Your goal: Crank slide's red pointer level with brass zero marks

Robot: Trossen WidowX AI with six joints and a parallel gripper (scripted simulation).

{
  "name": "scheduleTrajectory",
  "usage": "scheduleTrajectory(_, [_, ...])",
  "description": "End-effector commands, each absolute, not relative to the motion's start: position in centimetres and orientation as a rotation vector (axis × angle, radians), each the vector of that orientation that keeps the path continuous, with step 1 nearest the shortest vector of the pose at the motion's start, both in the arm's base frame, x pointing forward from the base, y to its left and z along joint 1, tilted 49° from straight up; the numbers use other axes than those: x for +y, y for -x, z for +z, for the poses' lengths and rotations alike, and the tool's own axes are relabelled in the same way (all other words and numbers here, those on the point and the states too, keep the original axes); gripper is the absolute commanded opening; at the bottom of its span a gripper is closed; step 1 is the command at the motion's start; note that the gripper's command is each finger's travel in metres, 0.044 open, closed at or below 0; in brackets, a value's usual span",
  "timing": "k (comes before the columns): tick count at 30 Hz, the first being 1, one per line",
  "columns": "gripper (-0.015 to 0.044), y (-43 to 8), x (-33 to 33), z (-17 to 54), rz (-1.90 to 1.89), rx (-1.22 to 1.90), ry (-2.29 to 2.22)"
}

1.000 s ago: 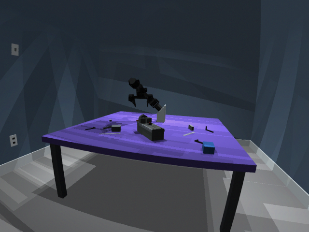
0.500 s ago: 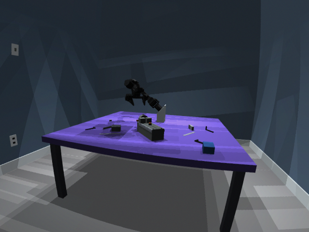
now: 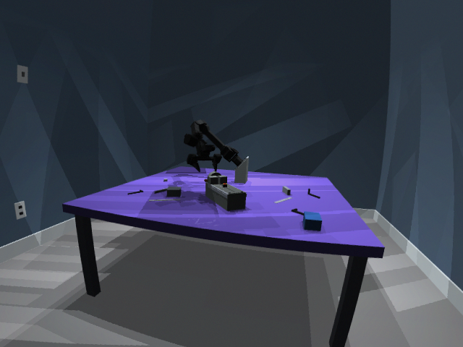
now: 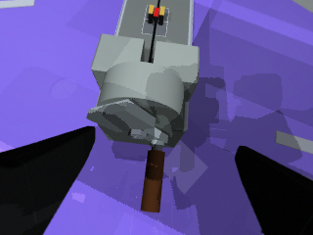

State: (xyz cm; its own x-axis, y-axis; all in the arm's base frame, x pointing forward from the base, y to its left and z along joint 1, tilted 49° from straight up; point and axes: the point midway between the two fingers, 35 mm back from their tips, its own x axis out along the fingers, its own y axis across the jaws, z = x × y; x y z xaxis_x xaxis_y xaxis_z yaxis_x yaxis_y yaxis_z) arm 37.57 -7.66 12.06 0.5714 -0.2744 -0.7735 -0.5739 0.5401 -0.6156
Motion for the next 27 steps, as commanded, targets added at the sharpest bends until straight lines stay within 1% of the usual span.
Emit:
scheduleTrajectory(1, [0.044,-37.2,-9.1,10.6,0.223,0.988,1.027])
scheduleTrajectory(27, [0.044,-37.3,-12.0,8.2,0.223,0.989,1.028])
